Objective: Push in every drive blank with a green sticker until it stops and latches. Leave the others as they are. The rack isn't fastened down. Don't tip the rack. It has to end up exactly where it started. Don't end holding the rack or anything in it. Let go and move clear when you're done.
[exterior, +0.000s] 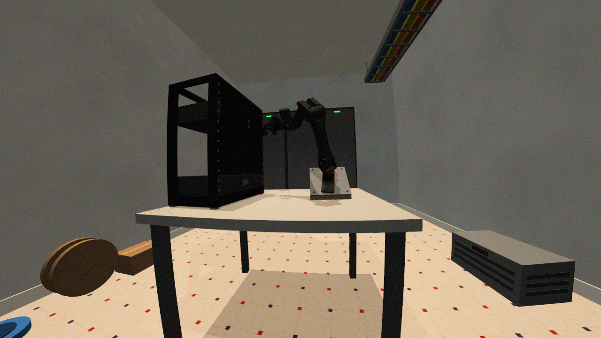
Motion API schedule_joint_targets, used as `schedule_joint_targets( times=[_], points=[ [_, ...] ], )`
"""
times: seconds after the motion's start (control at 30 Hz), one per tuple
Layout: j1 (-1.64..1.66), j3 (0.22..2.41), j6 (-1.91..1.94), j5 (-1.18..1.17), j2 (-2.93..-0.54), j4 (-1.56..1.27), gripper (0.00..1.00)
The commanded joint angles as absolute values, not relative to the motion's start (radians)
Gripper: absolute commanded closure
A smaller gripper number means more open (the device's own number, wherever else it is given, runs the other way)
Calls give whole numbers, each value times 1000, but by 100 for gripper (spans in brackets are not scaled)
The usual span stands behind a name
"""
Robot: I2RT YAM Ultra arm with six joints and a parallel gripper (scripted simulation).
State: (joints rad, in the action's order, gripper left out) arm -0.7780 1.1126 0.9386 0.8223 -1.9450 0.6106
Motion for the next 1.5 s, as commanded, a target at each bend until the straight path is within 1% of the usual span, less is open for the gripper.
schedule_joint_targets(
  times=[0.0, 1.47],
  points=[
    [-754, 1180, 921, 781, -1928, 648, 100],
    [-744, 1212, 919, 772, -1925, 613, 100]
  ],
)
